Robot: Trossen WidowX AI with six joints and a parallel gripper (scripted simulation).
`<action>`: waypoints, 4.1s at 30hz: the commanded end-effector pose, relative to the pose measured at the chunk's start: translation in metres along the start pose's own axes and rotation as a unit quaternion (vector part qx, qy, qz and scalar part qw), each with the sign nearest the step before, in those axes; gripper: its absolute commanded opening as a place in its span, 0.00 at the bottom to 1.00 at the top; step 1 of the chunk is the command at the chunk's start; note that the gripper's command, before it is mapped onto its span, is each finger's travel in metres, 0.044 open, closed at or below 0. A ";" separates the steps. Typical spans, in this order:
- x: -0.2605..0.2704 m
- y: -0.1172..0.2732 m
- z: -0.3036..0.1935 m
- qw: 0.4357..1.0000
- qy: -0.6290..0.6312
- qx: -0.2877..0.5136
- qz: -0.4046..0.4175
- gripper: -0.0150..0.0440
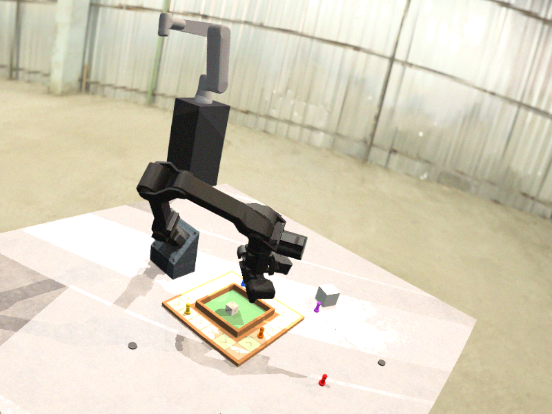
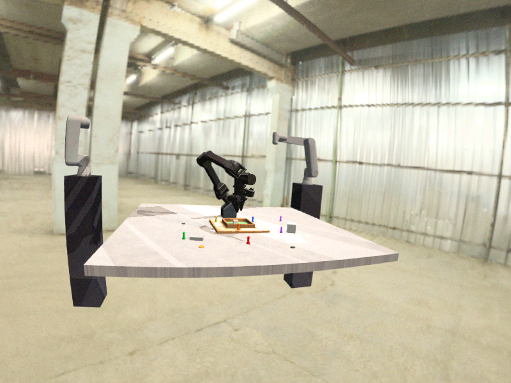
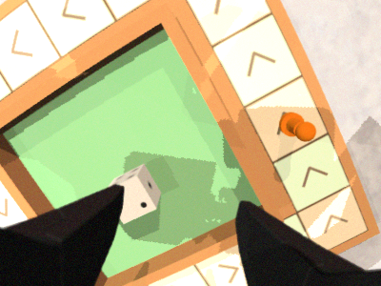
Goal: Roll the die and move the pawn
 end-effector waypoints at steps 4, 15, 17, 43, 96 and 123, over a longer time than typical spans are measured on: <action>-0.070 -0.016 0.011 0.910 -0.413 0.011 -0.031 0.59; -0.070 -0.016 0.012 0.910 -0.413 0.011 -0.031 0.59; -0.070 -0.016 0.012 0.910 -0.413 0.011 -0.031 0.59; -0.072 -0.057 0.012 0.910 -0.413 0.011 -0.031 0.59; -0.067 0.055 0.013 0.910 -0.413 0.010 -0.030 0.25; -0.033 -0.058 0.097 0.910 -0.414 0.009 -0.030 0.25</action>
Point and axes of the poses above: the point midway between the two fingers, 35 mm back from their tips, its own y axis back along the fingers, its own x axis across the jaws, z = x × y, the point moved 4 cm from there along y, back along the fingers, and after that the axes turned 14 degrees about y, right-handed, at the moved point
